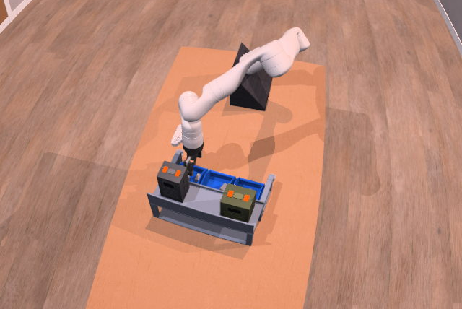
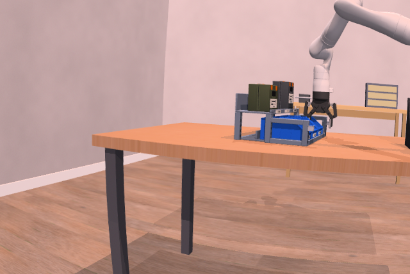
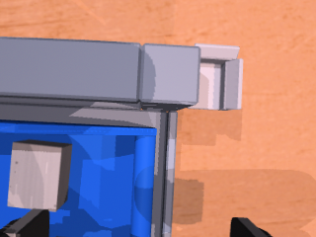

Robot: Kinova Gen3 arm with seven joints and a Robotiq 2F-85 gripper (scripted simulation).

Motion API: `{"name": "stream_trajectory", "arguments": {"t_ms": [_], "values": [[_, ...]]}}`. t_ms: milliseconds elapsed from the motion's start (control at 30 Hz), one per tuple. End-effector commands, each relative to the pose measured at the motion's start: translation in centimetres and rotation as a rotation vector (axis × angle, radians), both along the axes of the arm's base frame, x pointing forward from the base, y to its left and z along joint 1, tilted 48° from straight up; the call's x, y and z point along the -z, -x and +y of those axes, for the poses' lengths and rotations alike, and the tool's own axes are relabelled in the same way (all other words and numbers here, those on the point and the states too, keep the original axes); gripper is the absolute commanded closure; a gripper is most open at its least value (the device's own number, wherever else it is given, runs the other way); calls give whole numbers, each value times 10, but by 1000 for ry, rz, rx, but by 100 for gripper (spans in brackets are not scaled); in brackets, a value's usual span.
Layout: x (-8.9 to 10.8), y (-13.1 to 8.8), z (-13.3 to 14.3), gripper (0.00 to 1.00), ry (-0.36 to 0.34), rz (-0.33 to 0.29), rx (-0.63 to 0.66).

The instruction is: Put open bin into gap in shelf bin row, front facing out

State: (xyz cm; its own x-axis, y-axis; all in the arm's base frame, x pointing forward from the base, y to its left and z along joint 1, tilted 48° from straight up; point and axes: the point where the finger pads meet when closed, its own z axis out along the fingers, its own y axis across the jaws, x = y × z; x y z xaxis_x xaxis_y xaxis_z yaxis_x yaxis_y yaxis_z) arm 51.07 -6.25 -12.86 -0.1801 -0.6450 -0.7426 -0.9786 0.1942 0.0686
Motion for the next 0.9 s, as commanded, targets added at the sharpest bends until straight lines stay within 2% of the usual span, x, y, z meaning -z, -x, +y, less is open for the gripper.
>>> {"name": "stream_trajectory", "arguments": {"t_ms": [0, 433, 600, 867], "values": [[-1, 0, -1, 0, 1, -1, 1], [-1, 0, -1, 0, 1, -1, 1], [-27, 4, -31, 0, 2, -2, 2], [-27, 4, -31, 0, 2, -2, 2]]}}
